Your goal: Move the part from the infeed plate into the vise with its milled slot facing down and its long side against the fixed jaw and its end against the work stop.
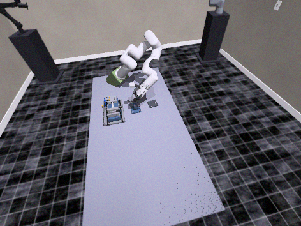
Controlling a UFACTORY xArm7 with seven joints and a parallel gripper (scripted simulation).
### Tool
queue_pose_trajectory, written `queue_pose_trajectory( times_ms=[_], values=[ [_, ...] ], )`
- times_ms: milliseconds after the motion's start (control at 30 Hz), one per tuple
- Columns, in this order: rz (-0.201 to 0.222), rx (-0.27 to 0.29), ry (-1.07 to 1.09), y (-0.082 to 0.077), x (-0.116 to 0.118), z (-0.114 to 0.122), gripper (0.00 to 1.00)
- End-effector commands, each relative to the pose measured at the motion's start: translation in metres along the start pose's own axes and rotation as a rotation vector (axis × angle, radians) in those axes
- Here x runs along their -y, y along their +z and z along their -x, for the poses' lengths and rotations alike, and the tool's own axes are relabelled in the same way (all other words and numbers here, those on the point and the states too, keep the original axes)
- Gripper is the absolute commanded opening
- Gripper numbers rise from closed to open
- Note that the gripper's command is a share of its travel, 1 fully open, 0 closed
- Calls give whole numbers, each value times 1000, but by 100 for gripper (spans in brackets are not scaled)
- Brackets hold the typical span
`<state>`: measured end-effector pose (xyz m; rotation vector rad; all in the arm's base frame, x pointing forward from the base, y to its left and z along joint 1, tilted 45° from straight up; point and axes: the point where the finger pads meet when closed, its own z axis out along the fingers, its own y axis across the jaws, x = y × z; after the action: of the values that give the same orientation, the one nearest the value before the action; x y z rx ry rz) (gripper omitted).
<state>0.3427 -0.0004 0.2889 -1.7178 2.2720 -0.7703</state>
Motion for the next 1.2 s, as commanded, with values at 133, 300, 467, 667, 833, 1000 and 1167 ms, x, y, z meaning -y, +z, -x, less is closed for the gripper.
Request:
queue_pose_trajectory(
  times_ms=[133, 300, 467, 667, 833, 1000, 1167],
  values=[
    [-2, 1, 2, -2, 1, -2, 0],
    [-2, 1, 2, -3, 0, -3, 0],
    [-2, 1, 2, -5, 1, -5, 0],
    [-2, 1, 2, -8, 0, -7, 0],
    [-2, 1, 2, -9, 0, -9, 0],
    [-2, 1, 2, -11, 0, -11, 0],
    [-2, 1, 2, -14, 0, -13, 0]
  ],
)
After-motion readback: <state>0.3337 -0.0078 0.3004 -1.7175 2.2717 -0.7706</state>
